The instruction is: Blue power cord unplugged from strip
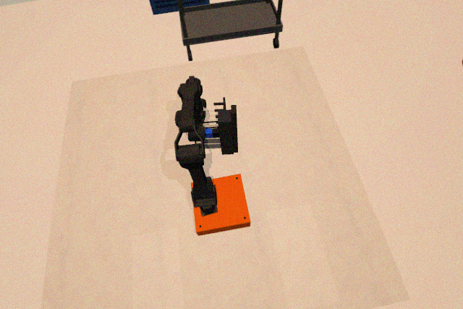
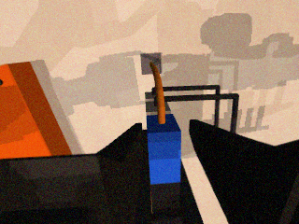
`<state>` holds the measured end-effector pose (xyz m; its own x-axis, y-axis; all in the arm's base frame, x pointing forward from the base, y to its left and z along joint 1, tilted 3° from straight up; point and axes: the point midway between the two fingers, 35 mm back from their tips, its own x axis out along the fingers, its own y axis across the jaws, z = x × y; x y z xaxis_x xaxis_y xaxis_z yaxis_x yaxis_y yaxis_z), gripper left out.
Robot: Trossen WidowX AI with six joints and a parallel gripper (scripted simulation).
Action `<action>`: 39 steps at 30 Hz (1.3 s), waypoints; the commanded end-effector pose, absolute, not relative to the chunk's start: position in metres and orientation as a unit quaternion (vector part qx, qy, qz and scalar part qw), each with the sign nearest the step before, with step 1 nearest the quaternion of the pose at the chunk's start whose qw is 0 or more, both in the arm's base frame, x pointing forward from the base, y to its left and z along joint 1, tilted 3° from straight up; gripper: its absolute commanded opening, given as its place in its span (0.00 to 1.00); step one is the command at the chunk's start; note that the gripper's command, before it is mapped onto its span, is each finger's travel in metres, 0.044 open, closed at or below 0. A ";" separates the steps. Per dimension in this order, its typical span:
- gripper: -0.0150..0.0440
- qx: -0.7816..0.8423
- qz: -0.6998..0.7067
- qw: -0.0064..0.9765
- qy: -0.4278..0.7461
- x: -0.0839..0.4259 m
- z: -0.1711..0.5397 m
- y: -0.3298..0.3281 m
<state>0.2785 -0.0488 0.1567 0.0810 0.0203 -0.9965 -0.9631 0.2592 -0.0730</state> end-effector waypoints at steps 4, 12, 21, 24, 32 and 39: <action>0.53 -0.443 0.420 0.586 0.533 0.275 0.156 -0.059; 0.53 -0.443 0.419 0.586 0.534 0.274 0.154 -0.065; 0.53 -0.443 0.419 0.586 0.534 0.274 0.144 -0.065; 0.44 -0.443 0.417 0.587 0.535 0.275 0.146 -0.065; 0.28 -0.443 0.417 0.587 0.535 0.275 0.146 -0.065; 0.25 -0.443 0.417 0.587 0.535 0.276 0.146 -0.061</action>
